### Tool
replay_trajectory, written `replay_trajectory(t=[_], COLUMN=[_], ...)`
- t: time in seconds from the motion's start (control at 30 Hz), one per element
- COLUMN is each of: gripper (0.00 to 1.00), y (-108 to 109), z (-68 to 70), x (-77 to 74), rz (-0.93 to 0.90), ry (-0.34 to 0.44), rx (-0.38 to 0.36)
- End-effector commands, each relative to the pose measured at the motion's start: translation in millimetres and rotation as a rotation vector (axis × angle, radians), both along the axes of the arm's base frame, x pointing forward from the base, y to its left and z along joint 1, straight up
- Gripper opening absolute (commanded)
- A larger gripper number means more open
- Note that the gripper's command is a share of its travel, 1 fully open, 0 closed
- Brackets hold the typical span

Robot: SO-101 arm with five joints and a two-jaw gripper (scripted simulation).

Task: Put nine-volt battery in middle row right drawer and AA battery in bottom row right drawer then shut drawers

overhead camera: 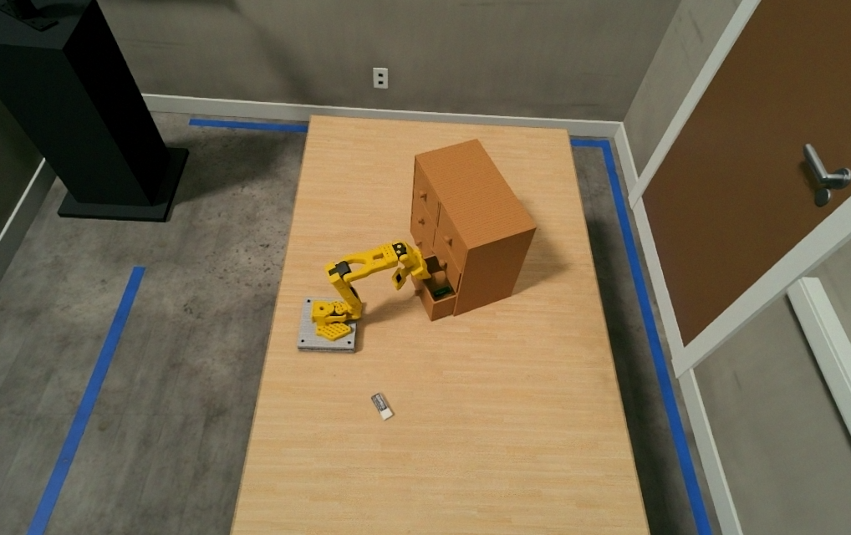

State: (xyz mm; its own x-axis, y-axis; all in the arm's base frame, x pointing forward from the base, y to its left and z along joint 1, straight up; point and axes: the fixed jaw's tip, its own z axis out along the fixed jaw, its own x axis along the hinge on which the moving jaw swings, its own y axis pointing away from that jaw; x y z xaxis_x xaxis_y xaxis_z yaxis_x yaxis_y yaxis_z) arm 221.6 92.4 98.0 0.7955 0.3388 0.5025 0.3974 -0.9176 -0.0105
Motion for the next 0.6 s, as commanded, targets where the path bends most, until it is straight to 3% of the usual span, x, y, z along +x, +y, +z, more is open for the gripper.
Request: replay_trajectory(t=[0.0,0.43,0.57], gripper=[0.25,0.25,0.25], y=[-4.6,-15.9,-15.9], z=[2.0,2.7,2.7], x=[-11.3,-36.1,-36.1], rz=[-0.005,-0.007,-0.007], ry=[0.004,0.005,0.005], rx=[0.004,0.005,0.005])
